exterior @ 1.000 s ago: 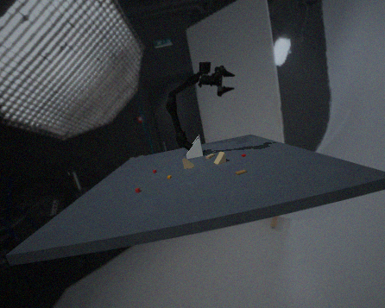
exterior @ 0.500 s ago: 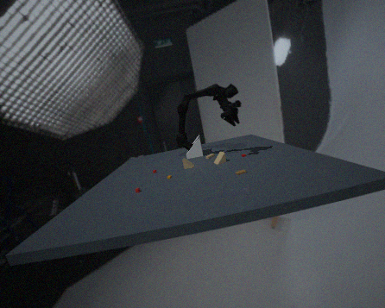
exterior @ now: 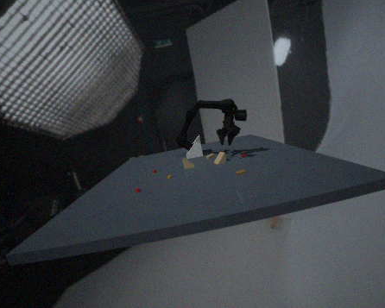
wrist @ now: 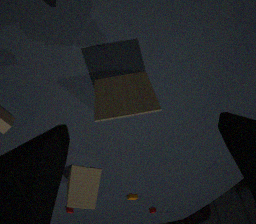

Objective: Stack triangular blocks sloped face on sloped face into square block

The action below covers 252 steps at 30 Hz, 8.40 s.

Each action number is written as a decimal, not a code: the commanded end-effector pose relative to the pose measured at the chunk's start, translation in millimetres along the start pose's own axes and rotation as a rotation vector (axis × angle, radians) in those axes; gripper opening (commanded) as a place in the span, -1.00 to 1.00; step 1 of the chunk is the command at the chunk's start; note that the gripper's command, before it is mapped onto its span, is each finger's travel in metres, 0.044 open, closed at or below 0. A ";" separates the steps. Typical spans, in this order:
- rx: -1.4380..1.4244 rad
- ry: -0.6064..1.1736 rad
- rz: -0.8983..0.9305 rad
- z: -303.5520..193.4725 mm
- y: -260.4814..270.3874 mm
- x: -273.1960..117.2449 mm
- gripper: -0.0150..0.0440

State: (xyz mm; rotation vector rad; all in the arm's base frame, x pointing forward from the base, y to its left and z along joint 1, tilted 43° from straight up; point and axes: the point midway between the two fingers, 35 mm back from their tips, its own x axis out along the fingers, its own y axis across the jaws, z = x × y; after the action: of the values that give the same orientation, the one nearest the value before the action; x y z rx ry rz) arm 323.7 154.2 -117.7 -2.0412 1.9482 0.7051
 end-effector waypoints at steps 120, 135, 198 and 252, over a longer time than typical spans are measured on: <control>-0.069 -0.635 0.086 -60.3 7.2 91.6 -0.49; -0.053 -1.024 0.102 -85.1 5.8 101.6 -0.49; 0.005 0.177 -0.027 -56.9 11.5 28.3 1.00; -0.092 0.237 0.019 -89.1 4.7 96.6 -0.49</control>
State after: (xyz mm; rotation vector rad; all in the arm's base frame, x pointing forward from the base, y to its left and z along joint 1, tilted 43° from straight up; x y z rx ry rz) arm 328.8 15.2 -100.5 -2.2547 2.1334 0.5971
